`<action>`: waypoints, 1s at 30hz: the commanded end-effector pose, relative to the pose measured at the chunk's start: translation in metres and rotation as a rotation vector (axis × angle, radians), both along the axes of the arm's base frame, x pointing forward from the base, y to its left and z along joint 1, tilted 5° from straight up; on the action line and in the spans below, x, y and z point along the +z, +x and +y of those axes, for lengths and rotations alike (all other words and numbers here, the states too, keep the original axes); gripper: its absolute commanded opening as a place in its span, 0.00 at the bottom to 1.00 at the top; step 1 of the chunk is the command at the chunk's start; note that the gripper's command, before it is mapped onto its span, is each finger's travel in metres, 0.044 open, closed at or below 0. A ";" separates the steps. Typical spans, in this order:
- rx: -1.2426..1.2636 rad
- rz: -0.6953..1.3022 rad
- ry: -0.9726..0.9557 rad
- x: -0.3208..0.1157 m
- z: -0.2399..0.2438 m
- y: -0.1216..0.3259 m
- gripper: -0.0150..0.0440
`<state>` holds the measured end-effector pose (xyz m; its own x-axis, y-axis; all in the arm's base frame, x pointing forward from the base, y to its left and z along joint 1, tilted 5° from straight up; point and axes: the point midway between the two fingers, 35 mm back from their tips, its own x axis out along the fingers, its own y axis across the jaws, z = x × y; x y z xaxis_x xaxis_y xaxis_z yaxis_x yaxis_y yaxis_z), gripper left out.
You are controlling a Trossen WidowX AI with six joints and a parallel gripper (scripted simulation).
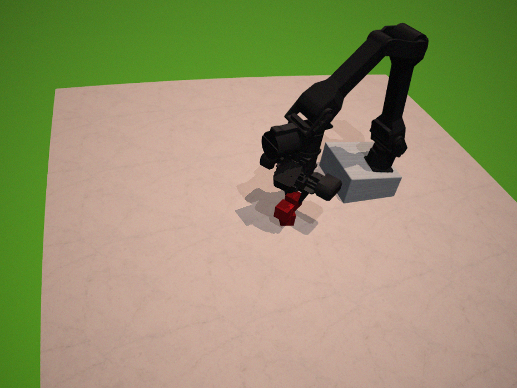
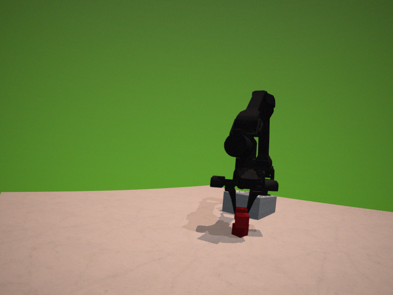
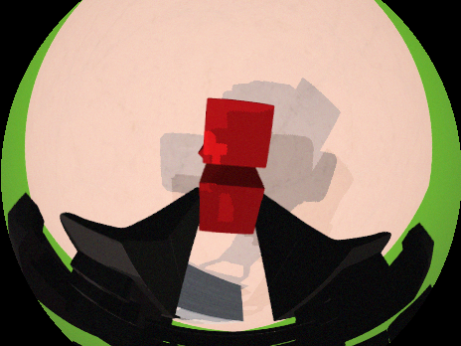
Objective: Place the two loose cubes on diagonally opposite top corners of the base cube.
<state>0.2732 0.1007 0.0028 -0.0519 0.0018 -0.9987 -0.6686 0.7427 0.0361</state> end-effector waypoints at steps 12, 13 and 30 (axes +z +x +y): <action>-0.003 0.007 0.000 -0.006 0.000 -0.002 0.43; -0.003 0.007 0.000 -0.006 0.000 -0.002 0.43; -0.003 0.007 0.000 -0.006 0.000 -0.002 0.60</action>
